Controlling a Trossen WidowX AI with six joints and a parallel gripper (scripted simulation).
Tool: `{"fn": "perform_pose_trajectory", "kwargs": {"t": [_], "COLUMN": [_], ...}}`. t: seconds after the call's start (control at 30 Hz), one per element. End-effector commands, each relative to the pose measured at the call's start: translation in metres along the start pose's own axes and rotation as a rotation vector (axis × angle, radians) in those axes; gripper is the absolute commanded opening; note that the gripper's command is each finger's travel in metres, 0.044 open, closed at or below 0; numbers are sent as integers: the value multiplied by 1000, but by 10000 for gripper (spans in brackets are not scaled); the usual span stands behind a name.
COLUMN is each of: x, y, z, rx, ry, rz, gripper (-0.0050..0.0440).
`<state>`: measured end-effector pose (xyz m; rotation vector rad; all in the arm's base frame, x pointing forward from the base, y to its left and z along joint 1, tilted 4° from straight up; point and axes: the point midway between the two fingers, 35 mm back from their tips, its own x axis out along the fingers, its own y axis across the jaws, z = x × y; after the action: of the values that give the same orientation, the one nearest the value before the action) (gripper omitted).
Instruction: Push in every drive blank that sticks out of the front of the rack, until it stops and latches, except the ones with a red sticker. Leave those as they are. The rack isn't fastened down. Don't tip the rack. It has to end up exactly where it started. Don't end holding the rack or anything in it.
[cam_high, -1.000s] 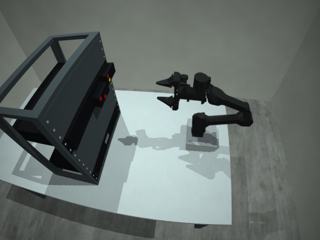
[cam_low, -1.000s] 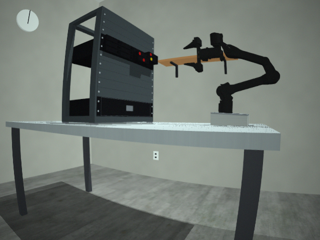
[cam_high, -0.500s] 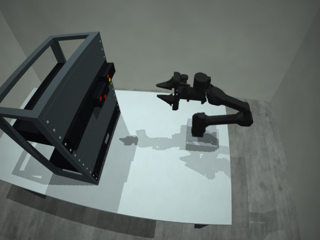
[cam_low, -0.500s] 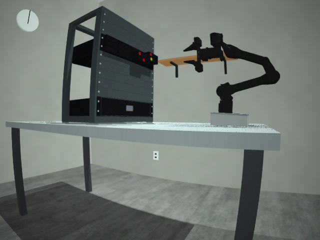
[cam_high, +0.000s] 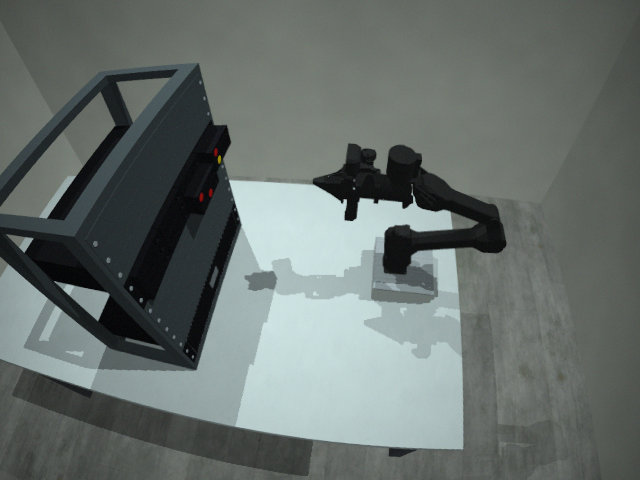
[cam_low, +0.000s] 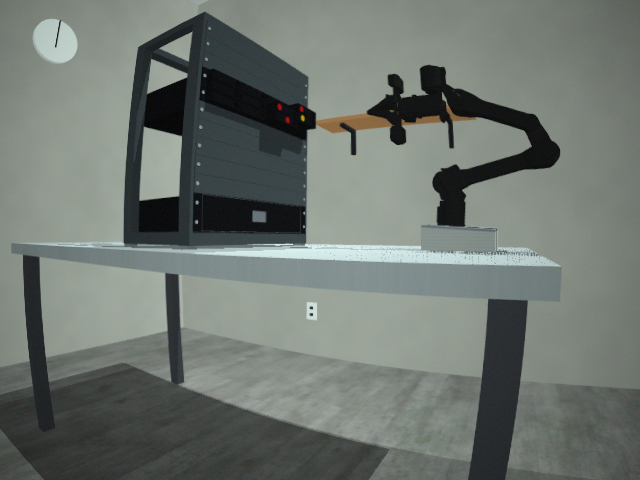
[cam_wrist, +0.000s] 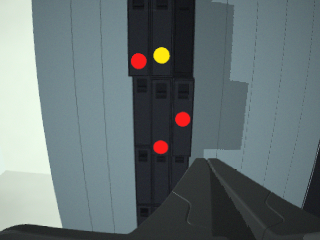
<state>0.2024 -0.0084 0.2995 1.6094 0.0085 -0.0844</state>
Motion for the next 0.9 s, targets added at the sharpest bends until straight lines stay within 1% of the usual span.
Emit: {"fn": "perform_pose_trajectory", "kwargs": {"t": [0.0,0.6,0.87], "x": [-1,0,6], "y": [2,2,3], "z": [0,0,2], "rx": [2,2,2], "ry": [-1,-1,-1], "rz": [3,3,3], "gripper": [0,0,0]}}
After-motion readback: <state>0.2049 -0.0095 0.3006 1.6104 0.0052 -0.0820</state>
